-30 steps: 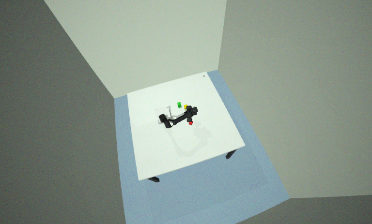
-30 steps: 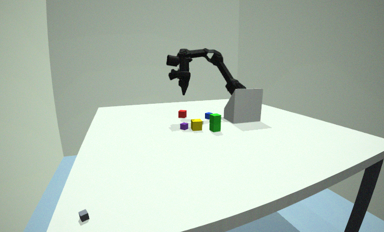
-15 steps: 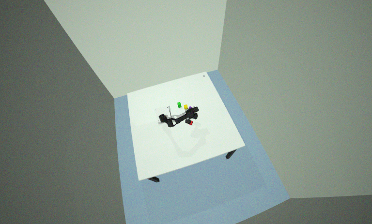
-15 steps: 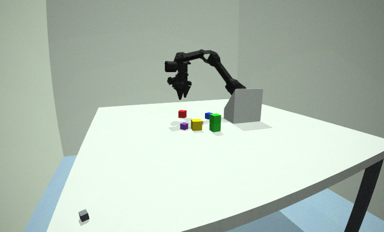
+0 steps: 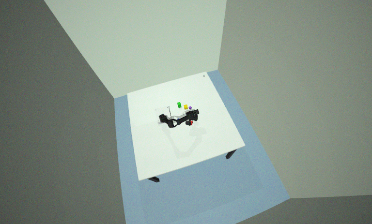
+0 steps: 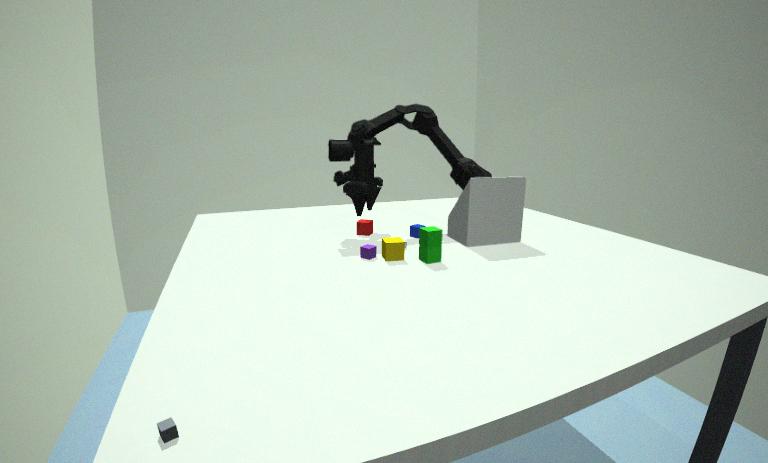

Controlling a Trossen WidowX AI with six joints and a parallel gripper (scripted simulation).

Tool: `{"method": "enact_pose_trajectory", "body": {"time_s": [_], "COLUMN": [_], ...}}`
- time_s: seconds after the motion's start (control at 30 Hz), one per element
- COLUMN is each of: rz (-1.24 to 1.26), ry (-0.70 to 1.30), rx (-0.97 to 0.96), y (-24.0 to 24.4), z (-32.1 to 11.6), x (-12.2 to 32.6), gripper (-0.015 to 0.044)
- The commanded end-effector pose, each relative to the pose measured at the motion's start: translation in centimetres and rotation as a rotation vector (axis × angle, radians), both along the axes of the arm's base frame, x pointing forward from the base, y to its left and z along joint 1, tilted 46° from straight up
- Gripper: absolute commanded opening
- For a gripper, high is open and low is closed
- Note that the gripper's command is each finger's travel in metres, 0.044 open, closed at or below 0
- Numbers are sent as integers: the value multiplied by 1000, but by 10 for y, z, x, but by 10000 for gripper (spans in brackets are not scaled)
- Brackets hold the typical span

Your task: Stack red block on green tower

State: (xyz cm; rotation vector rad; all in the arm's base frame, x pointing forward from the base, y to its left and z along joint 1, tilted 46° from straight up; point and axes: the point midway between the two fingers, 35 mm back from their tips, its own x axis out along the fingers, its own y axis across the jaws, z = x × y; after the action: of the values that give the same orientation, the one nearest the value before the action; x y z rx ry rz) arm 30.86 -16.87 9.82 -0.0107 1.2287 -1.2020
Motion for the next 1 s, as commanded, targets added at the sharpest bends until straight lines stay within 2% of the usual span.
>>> {"method": "enact_pose_trajectory", "body": {"time_s": [0.0, 0.97], "rz": [6, 6], "ry": [10, 10], "rx": [-3, -5], "y": [-5, -33], "z": [-7, -35], "x": [-2, -8], "gripper": [440, 440]}}
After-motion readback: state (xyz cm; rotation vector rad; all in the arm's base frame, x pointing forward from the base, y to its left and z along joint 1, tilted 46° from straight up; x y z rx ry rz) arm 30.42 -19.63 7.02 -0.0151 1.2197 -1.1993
